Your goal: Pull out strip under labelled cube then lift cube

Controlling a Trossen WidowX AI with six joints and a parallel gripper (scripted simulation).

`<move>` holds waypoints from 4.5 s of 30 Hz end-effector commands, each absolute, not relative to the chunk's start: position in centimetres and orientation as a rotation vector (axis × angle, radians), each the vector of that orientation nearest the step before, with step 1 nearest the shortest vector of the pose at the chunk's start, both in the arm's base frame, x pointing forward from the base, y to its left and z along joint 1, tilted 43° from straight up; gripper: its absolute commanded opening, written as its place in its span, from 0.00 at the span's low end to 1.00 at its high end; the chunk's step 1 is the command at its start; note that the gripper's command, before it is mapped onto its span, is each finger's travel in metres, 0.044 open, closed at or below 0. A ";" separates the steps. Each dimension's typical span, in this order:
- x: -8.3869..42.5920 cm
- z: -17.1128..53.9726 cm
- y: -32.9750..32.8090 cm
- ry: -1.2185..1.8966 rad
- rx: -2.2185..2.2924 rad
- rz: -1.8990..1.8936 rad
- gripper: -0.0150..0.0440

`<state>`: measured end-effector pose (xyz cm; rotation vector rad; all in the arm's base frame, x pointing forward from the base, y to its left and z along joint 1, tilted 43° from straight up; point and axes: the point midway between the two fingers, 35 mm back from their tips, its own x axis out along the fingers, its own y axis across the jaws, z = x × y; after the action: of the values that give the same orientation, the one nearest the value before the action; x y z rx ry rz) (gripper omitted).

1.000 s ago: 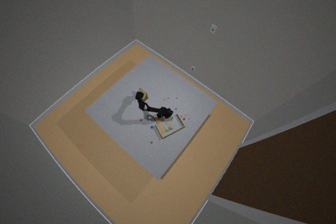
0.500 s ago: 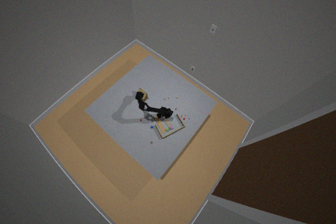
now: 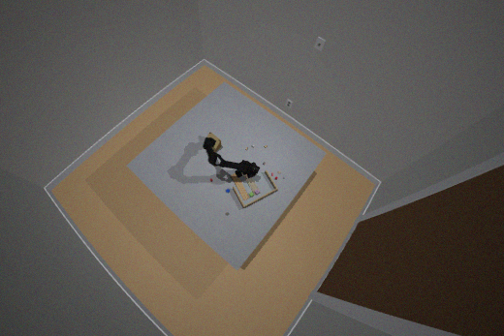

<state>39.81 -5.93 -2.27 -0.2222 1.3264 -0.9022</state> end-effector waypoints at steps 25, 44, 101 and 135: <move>36.8 -3.6 -5.1 1.332 -0.230 -0.905 0.25; 34.2 -4.4 -4.2 1.333 -0.230 -0.905 0.25; 26.5 -6.8 -1.2 1.338 -0.230 -0.903 0.25; 23.5 -7.7 -0.1 1.339 -0.230 -0.902 0.25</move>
<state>24.39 0.27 -7.47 -0.2287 1.3163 -0.8909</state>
